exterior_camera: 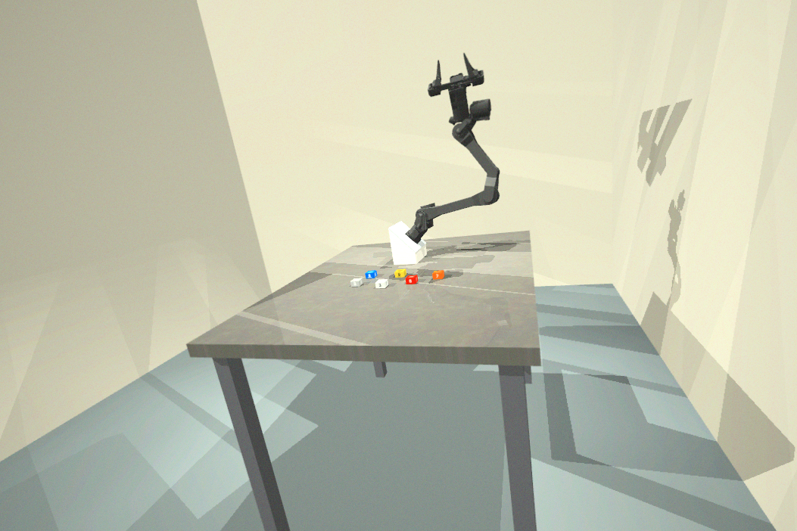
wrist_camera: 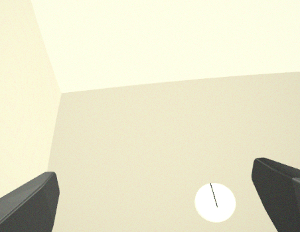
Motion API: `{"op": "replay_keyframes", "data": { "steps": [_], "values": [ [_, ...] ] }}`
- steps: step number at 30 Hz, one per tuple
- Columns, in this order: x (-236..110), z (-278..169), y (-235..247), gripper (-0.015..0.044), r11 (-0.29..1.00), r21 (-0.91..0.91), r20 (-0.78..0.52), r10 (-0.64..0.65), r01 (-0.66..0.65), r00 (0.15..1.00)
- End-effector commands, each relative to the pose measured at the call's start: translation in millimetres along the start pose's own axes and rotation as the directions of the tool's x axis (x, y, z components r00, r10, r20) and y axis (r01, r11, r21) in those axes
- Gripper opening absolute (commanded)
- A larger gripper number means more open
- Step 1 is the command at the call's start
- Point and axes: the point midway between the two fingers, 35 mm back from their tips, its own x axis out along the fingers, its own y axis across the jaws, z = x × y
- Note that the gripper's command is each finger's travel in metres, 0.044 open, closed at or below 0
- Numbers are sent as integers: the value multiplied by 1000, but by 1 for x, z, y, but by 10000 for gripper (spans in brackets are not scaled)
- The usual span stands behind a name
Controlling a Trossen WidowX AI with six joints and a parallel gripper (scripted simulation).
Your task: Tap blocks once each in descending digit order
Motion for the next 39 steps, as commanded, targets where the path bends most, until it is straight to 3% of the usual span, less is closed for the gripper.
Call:
{"op": "replay_keyframes", "data": {
  "steps": [1, 6, 11, 16, 21, 30, 35, 39],
  "values": [
    [17, -5, -74, 400, 980, -65, -44, -191, 188, 981],
    [23, -30, -166, 400, 904, -181, -149, -415, 388, 897],
    [12, -74, -250, 400, 796, -336, -294, -597, 504, 747],
    [-18, -129, -321, 400, 697, -505, -452, -716, 509, 532],
    [-65, -189, -373, 400, 647, -646, -595, -759, 404, 264],
    [-181, -287, -416, 400, 741, -668, -726, -626, 71, -285],
    [-253, -326, -412, 400, 864, -499, -690, -444, -69, -571],
    [-309, -345, -395, 400, 955, -281, -598, -253, -96, -760]
  ]
}}
